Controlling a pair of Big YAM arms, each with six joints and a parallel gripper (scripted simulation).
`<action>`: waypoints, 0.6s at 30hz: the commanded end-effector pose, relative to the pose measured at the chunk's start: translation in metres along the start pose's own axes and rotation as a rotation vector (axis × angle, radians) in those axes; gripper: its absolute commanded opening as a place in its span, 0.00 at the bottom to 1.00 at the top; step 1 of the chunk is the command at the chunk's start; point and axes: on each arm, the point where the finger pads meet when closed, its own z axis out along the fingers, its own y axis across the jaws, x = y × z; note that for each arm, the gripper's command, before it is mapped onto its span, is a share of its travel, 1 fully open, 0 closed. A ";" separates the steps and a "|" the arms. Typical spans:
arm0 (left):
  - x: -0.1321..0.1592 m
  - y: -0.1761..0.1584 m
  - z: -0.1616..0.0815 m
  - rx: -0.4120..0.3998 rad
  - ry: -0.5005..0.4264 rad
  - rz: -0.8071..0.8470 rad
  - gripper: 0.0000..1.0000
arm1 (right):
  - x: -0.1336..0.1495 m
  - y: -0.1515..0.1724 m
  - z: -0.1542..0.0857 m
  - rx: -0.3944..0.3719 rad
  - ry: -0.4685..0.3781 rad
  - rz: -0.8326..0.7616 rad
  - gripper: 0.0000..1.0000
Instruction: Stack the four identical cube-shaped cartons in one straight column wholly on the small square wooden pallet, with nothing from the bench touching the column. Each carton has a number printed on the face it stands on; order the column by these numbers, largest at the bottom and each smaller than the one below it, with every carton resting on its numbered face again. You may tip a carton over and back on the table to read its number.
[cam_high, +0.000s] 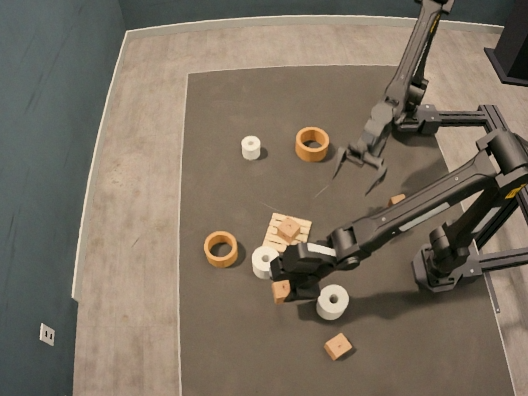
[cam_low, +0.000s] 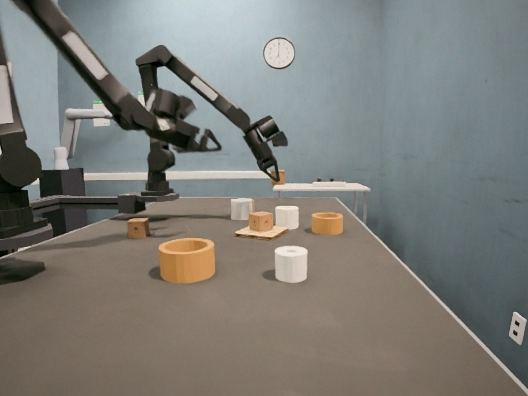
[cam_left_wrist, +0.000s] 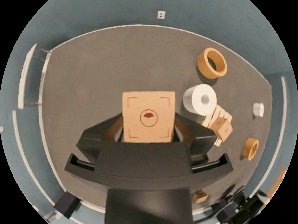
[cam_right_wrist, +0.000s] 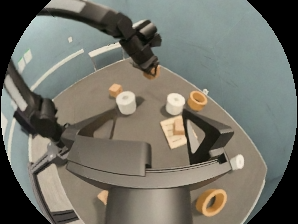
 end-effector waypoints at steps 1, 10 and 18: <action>-0.019 -0.001 -0.003 -0.001 -0.017 0.016 0.46 | -0.016 -0.015 -0.052 0.030 -0.001 0.008 1.00; -0.008 -0.001 0.000 0.000 -0.007 0.005 0.46 | -0.006 -0.026 -0.138 0.063 -0.003 0.018 1.00; -0.008 -0.001 0.000 0.000 -0.007 0.005 0.46 | 0.021 -0.031 -0.188 0.087 -0.007 0.025 1.00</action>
